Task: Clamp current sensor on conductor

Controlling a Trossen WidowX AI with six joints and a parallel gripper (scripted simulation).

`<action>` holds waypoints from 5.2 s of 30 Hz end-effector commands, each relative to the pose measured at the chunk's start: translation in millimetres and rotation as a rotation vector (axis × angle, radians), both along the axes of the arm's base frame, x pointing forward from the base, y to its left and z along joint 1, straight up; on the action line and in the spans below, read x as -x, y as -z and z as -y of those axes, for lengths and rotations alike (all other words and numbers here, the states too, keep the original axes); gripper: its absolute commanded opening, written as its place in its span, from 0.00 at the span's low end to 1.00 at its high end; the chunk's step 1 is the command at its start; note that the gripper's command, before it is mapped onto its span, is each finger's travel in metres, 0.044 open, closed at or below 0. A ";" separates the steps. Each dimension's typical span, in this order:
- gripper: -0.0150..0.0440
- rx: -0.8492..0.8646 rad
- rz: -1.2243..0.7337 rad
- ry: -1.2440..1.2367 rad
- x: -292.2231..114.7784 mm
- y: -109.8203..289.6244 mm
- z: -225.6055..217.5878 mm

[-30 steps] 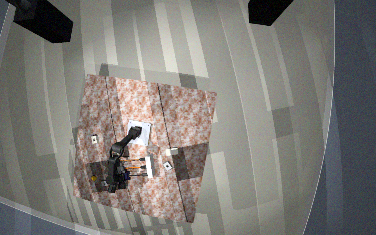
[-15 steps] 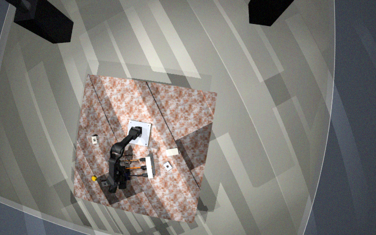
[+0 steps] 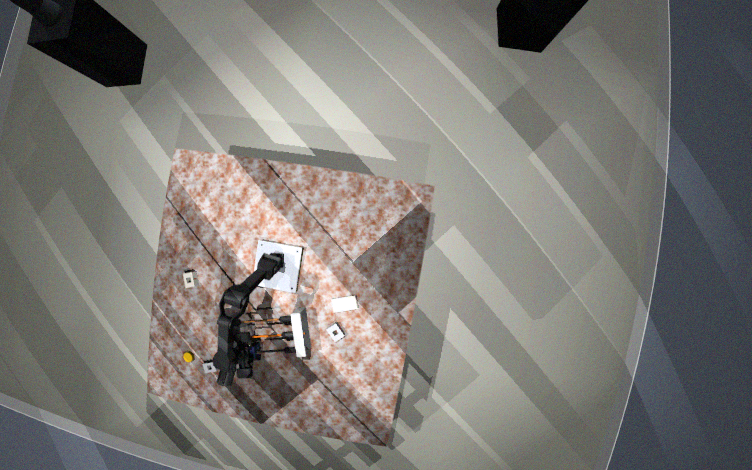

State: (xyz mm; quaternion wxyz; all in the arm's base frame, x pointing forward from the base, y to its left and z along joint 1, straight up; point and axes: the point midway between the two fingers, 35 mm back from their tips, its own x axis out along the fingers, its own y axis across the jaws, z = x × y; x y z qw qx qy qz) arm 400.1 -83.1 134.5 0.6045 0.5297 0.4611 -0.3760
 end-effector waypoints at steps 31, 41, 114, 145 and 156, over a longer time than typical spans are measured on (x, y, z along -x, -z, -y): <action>0.25 0.013 -0.103 0.006 -8.6 -1.1 -0.5; 0.25 0.030 -0.206 0.009 -14.0 0.1 -2.0; 0.84 0.031 -0.172 0.002 -19.9 63.7 -3.5; 0.25 0.031 -0.172 0.002 -19.9 63.7 -3.5; 0.25 0.031 -0.172 0.002 -19.9 63.7 -3.5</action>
